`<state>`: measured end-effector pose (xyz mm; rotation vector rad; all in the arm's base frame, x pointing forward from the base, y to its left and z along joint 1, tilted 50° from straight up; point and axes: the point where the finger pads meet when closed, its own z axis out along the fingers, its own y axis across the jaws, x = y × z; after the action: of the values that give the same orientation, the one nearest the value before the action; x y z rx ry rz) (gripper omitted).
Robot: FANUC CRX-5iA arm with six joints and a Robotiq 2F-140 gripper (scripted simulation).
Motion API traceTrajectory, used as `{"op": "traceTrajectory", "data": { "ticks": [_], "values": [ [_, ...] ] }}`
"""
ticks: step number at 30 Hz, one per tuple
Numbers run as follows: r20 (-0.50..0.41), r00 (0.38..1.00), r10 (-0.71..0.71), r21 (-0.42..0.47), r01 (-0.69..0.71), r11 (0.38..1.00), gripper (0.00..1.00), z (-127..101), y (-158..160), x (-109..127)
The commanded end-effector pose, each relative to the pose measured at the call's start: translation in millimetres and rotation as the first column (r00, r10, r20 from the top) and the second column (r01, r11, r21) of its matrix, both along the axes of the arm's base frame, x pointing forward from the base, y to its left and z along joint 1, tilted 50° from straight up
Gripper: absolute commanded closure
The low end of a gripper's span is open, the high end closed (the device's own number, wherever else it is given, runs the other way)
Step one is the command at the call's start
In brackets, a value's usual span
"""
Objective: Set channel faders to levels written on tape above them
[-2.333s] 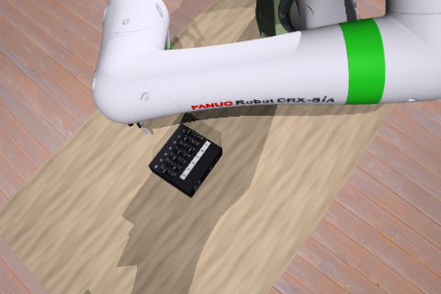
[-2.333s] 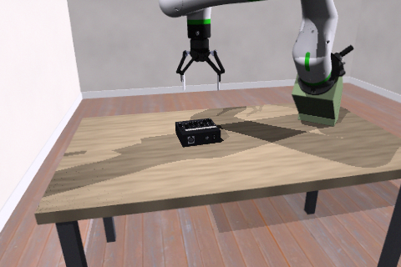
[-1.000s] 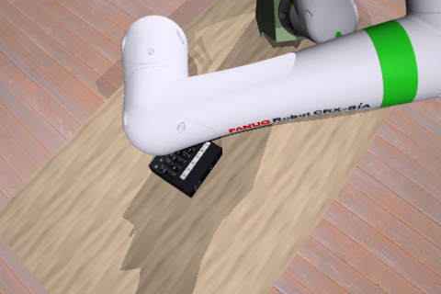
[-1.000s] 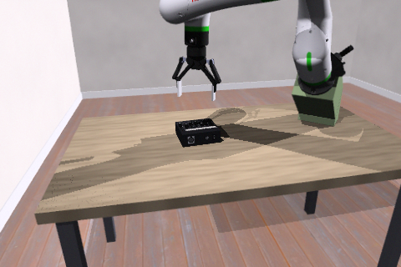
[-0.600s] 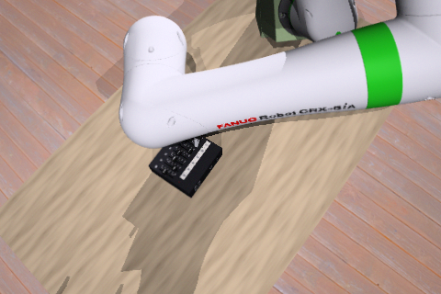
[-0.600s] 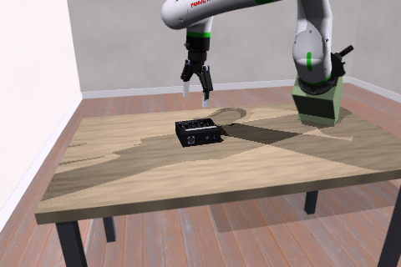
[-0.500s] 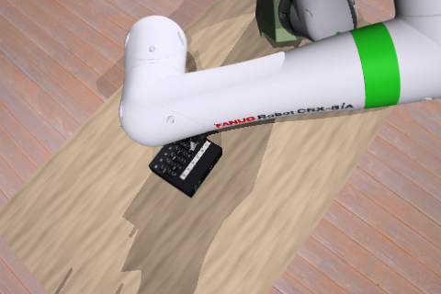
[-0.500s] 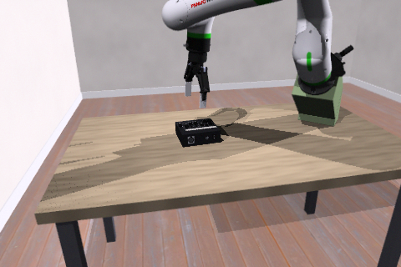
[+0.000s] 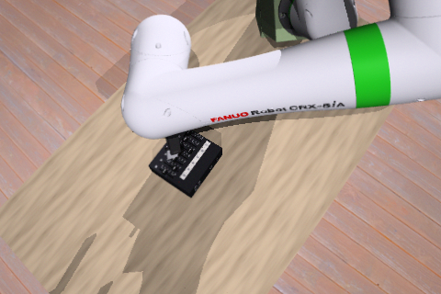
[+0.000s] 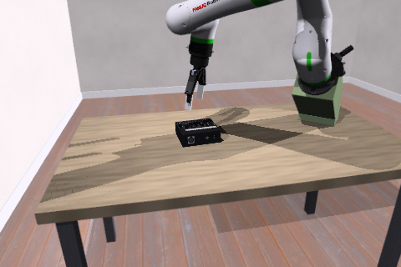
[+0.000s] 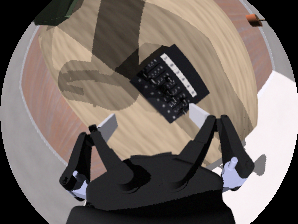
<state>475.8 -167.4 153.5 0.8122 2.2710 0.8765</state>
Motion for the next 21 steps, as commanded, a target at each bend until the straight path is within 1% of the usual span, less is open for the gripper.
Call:
{"op": "traceTrajectory", "data": {
  "ticks": [1, 4, 7, 10, 12, 21],
  "values": [
    [-0.143, 0.972, -0.184, 0.136, 0.203, 0.97, 0.0, -1.5, -0.9, 1.7],
    [-0.222, 0.936, -0.273, 0.209, 0.319, 0.925, 0.0, -2.1, -1.2, 2.0],
    [-0.306, 0.887, -0.347, 0.263, 0.429, 0.864, 0.0, -2.2, -1.3, 2.1],
    [-0.395, 0.825, -0.405, 0.295, 0.531, 0.795, 0.0, -2.2, -1.3, 2.1],
    [-0.456, 0.776, -0.435, 0.297, 0.594, 0.748, 0.0, -2.2, -1.3, 2.1],
    [-0.465, 0.769, -0.439, 0.296, 0.602, 0.741, 0.0, -2.2, -1.3, 2.1]
  ]
}}
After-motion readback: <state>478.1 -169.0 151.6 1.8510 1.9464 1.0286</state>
